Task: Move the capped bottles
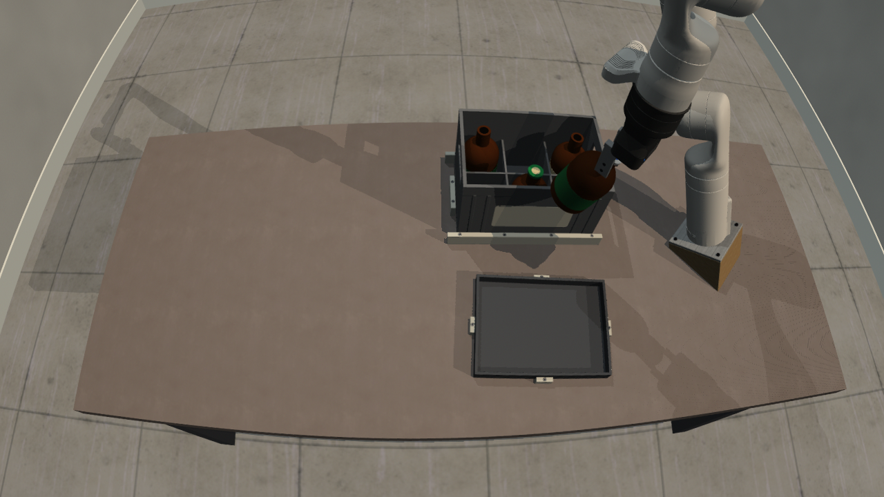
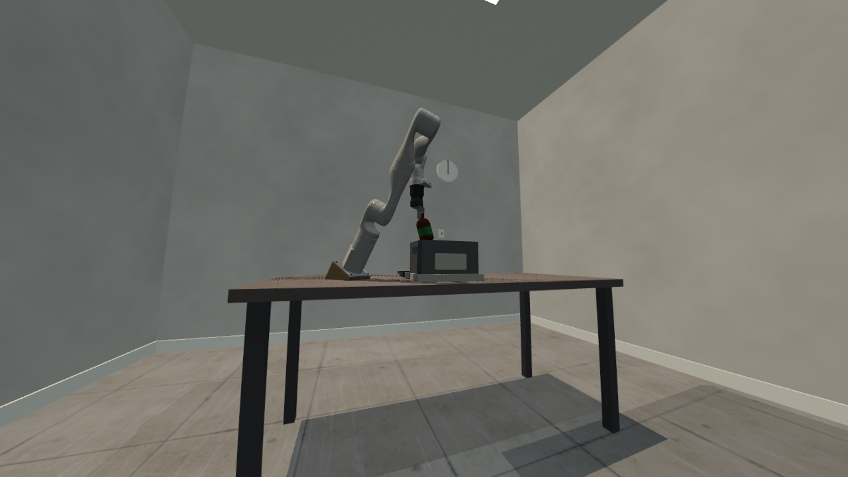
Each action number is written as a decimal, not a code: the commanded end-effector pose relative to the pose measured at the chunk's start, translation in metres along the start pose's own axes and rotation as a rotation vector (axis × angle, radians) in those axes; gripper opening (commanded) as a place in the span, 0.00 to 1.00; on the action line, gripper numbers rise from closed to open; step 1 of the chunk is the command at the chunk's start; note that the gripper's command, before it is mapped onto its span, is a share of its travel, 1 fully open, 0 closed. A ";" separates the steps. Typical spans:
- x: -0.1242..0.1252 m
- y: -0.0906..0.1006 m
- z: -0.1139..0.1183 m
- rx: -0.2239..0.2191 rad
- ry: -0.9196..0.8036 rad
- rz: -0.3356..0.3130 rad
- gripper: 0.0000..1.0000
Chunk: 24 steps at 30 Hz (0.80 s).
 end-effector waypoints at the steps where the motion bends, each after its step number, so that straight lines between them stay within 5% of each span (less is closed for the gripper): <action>1: -0.006 -0.001 -0.005 -0.006 0.009 0.001 0.00; 24: -0.031 -0.002 -0.031 -0.008 0.011 0.001 0.00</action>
Point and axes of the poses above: the point where the finger pads meet when closed, its own y axis back along the fingers, its own z axis across the jaws, x = y × z, the point moved 8 cm from there along y, back along the fingers, and after that the axes turned 2 degrees about y, right-handed, at the moved point
